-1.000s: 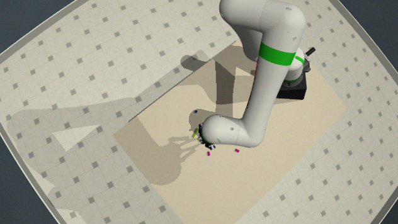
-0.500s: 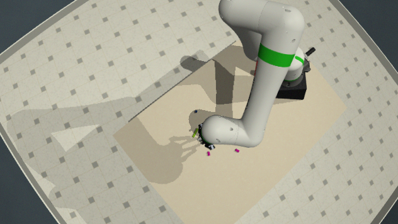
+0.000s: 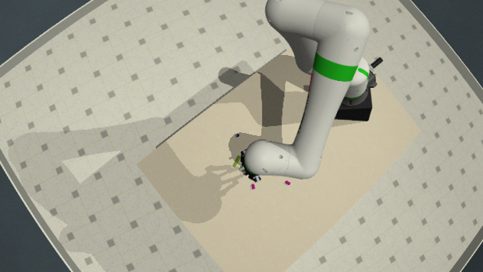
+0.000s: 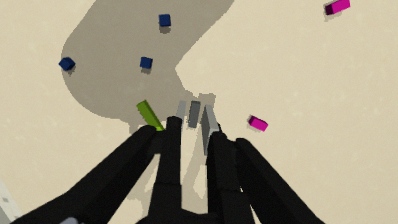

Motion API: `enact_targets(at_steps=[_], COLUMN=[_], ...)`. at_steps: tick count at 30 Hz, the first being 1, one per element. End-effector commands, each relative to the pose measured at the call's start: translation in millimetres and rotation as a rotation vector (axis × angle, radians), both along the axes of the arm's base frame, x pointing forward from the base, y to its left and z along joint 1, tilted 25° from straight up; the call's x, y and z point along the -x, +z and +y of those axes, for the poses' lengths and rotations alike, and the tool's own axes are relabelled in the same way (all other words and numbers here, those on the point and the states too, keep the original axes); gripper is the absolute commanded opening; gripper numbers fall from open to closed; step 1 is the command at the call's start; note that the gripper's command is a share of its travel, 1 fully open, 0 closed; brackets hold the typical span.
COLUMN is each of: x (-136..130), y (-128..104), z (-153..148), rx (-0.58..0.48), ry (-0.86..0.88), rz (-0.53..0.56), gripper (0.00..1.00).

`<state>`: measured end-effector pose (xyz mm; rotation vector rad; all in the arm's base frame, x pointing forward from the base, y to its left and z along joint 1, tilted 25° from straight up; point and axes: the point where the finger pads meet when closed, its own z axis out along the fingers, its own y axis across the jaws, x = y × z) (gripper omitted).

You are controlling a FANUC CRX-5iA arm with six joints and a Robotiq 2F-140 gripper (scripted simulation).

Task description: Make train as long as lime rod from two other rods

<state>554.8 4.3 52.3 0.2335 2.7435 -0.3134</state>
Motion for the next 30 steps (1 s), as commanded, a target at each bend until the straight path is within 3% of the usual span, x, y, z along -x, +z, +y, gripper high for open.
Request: enact_targets(at_steps=[1, 19, 20, 30], x=[-0.1, -0.1, -0.1, -0.1], y=[0.2, 0.2, 0.2, 0.2], z=[0.1, 0.1, 0.1, 0.1], rx=[0.0, 0.0, 0.0, 0.0], ry=[0.0, 0.0, 0.0, 0.0], rz=[0.0, 0.0, 0.0, 0.0], gripper=[0.15, 0.15, 0.03, 0.03])
